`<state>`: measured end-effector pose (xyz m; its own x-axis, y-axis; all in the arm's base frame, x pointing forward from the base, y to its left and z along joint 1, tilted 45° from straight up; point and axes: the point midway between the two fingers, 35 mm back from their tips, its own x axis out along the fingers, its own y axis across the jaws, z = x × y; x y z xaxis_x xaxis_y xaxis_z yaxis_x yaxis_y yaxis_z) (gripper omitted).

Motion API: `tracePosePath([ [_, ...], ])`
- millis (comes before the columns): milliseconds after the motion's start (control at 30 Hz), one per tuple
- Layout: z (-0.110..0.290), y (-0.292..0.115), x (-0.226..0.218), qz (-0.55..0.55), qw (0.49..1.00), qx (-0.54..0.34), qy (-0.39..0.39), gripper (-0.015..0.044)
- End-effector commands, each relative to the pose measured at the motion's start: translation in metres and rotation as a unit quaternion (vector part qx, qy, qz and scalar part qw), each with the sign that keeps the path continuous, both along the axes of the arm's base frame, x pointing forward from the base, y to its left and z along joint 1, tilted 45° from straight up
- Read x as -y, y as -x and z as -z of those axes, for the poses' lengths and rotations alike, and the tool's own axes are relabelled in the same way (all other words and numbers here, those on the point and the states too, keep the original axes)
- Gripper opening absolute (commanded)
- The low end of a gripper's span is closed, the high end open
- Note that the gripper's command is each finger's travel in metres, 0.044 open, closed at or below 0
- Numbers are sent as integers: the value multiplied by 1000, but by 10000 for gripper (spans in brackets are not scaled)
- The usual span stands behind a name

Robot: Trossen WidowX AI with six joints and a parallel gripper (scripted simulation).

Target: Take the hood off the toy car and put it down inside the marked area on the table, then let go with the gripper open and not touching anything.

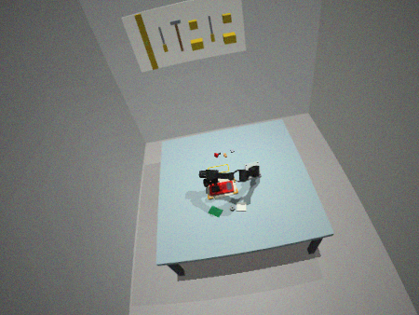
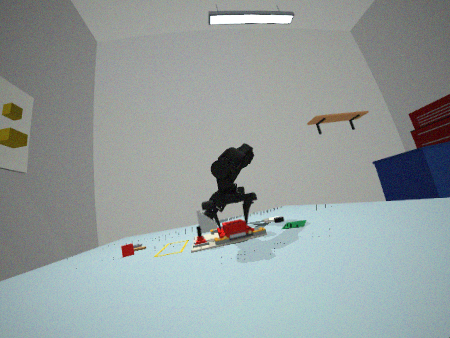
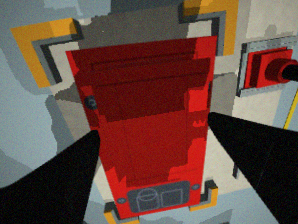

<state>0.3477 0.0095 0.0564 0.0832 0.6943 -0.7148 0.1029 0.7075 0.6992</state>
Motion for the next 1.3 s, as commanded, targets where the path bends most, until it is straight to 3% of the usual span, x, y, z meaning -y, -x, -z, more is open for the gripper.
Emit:
tracePosePath([
  [0,0,0,0,0,1000,0,0,387],
  [67,0,0,0,0,1000,0,0,335],
  [367,0,0,0,0,1000,0,0,275],
  [733,-4,0,4,0,1000,0,0,0],
  [1267,-11,1,12,0,1000,0,0,0],
])
